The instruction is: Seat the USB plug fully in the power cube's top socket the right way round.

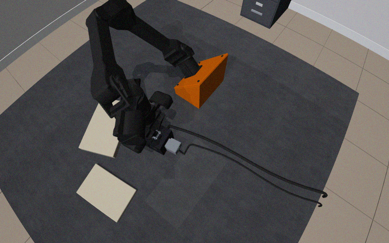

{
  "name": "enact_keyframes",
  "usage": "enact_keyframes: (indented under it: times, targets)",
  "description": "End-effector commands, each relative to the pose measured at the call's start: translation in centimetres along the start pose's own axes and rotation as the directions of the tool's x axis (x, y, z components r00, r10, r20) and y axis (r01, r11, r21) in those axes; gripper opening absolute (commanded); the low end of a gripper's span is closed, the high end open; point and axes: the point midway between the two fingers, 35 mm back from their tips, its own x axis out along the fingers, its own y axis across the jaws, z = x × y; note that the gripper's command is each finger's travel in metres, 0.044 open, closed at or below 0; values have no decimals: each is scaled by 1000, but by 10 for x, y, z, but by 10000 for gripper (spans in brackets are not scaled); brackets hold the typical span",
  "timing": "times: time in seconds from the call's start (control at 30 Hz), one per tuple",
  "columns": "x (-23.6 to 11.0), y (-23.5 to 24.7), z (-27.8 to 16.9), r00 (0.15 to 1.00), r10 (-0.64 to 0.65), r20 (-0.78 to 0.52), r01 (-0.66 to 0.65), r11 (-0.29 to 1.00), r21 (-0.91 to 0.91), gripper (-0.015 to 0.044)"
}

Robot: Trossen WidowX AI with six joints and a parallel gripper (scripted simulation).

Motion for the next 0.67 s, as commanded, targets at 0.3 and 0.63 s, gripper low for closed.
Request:
enact_keyframes:
  times: [0.3, 0.63]
  targets:
    - [-2, 0, 0, 1000, 0, 0, 0, 1000, 0, 95]
    - [-12, 0, -1, 1000, 0, 0, 0, 1000, 0, 95]
